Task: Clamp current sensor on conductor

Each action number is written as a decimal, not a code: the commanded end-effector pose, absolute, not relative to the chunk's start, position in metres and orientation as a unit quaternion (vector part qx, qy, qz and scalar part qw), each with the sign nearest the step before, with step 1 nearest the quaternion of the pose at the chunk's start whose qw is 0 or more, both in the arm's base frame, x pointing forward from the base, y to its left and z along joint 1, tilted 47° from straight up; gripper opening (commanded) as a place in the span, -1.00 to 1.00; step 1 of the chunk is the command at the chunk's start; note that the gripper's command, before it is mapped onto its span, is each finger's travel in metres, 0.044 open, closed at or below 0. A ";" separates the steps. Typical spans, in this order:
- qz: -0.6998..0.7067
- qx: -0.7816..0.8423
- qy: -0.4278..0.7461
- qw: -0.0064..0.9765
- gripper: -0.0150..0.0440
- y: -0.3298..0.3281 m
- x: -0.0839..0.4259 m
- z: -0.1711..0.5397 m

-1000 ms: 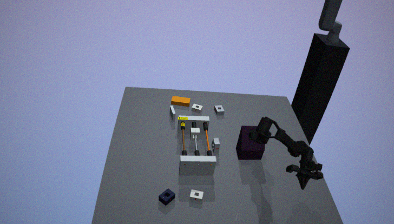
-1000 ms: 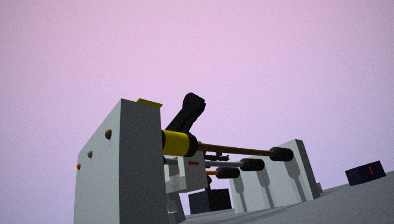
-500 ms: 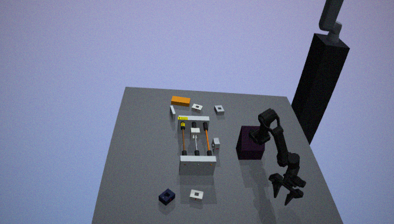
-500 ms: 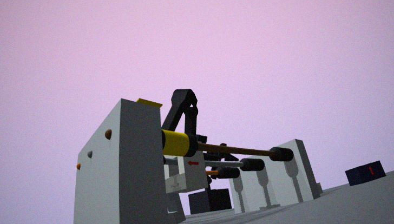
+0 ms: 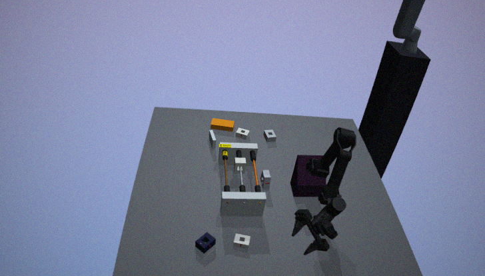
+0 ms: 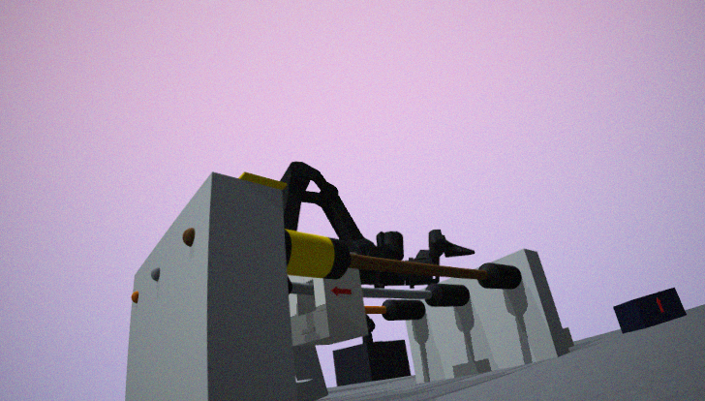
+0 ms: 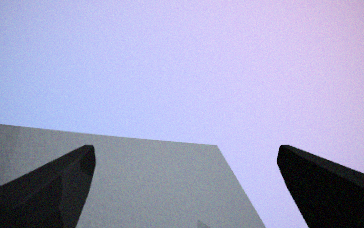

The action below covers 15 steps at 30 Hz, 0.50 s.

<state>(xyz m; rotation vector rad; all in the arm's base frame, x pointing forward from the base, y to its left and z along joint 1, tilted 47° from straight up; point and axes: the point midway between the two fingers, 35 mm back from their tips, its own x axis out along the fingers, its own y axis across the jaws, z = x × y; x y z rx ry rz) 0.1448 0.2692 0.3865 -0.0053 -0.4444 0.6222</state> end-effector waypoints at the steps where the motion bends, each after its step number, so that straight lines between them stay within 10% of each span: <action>1: 0.271 -0.012 -0.210 0.939 1.00 0.249 0.180 0.386; 15: 0.127 -0.045 -0.121 0.984 1.00 0.126 0.293 0.356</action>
